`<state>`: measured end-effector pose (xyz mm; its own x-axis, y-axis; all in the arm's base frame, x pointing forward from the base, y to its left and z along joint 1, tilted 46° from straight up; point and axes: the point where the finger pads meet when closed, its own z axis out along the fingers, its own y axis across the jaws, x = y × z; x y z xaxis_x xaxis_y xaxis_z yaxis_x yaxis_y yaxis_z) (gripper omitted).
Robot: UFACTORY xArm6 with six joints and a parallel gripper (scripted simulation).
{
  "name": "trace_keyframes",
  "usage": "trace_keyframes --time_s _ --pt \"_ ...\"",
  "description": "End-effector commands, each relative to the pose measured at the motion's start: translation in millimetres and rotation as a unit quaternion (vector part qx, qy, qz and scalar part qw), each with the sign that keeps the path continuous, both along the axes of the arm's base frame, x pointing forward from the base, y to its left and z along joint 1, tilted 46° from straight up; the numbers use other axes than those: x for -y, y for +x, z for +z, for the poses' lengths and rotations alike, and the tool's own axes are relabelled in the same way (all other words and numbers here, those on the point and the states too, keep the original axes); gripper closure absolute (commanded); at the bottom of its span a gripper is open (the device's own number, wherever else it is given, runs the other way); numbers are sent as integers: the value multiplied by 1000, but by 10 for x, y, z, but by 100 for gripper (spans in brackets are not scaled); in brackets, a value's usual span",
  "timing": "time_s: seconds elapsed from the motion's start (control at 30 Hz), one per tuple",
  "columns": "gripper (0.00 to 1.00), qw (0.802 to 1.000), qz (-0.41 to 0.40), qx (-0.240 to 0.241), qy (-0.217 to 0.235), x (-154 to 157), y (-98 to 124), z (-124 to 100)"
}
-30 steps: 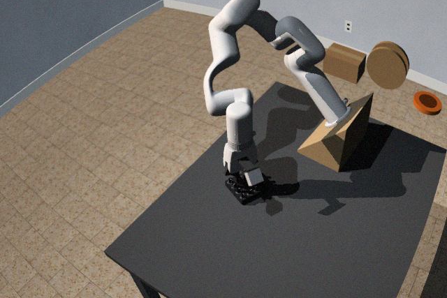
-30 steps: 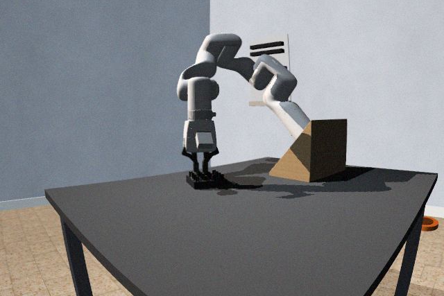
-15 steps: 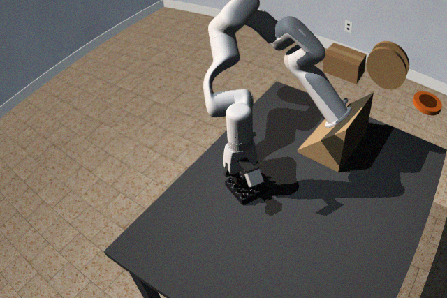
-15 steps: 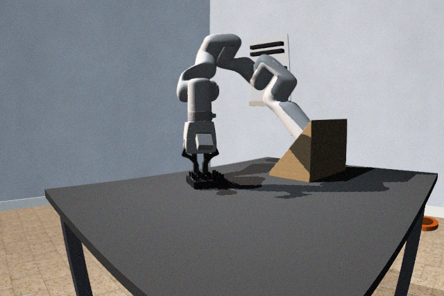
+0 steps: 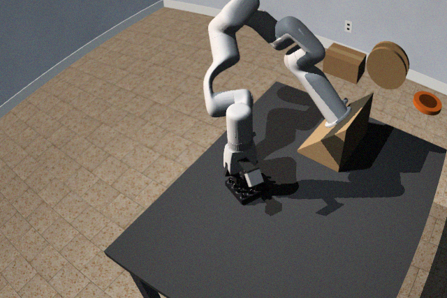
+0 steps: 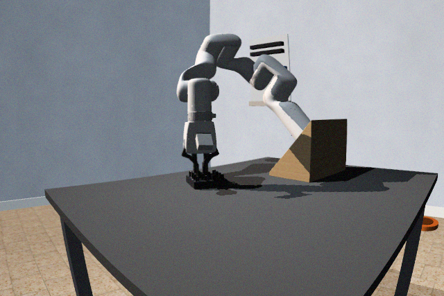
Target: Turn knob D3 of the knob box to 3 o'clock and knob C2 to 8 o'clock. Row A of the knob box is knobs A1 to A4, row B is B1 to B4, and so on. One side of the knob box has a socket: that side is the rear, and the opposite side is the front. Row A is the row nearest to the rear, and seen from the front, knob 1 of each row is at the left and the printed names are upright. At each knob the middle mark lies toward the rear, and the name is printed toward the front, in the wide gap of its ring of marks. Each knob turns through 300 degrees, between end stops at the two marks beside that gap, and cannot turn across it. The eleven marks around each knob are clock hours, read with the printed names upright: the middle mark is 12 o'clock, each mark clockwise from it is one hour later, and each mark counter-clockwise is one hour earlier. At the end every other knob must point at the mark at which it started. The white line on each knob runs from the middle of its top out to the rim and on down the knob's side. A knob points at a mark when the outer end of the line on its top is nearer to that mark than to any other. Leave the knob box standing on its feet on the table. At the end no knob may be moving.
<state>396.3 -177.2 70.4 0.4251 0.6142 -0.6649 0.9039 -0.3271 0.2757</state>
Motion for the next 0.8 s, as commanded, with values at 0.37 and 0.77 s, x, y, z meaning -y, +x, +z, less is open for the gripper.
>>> trace_keyframes --time_s 0.37,0.77 --pt "81 1000 1 1 0 -5 11 8" --pt "92 1000 1 1 0 -5 11 8"
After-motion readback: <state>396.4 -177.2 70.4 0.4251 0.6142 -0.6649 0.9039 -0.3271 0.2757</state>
